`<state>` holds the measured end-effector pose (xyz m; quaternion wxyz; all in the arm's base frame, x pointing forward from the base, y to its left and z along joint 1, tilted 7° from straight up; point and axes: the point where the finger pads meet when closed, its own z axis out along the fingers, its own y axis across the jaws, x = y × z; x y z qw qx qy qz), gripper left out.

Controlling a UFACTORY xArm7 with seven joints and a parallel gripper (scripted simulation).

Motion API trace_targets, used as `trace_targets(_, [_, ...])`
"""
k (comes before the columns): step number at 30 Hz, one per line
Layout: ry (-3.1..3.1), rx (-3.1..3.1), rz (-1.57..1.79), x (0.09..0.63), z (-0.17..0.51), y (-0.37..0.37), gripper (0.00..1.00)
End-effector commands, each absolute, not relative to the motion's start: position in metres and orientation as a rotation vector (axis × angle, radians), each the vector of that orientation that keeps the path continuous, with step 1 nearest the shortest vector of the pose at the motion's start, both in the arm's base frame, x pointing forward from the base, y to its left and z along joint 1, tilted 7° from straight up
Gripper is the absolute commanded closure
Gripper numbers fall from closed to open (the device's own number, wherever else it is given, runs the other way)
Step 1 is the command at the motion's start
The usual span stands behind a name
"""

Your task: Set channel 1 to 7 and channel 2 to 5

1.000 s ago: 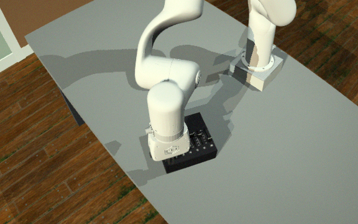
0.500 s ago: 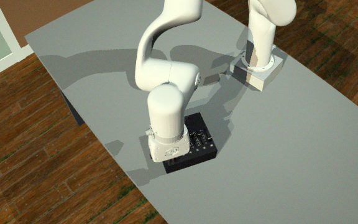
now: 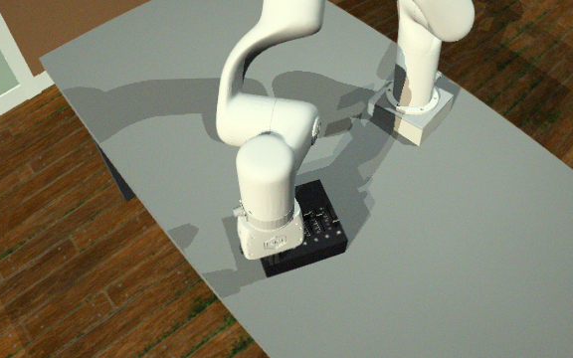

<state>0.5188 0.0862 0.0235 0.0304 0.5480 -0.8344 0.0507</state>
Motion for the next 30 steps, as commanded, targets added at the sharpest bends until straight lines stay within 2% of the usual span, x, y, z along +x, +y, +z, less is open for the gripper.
trace_targets(1, [-2.575,1.692,0.159,0.5203,0.0253,0.0869,1.0])
trace_targets(30, [-2.575,1.692,0.159,0.5181,0.0259,0.0817,1.0])
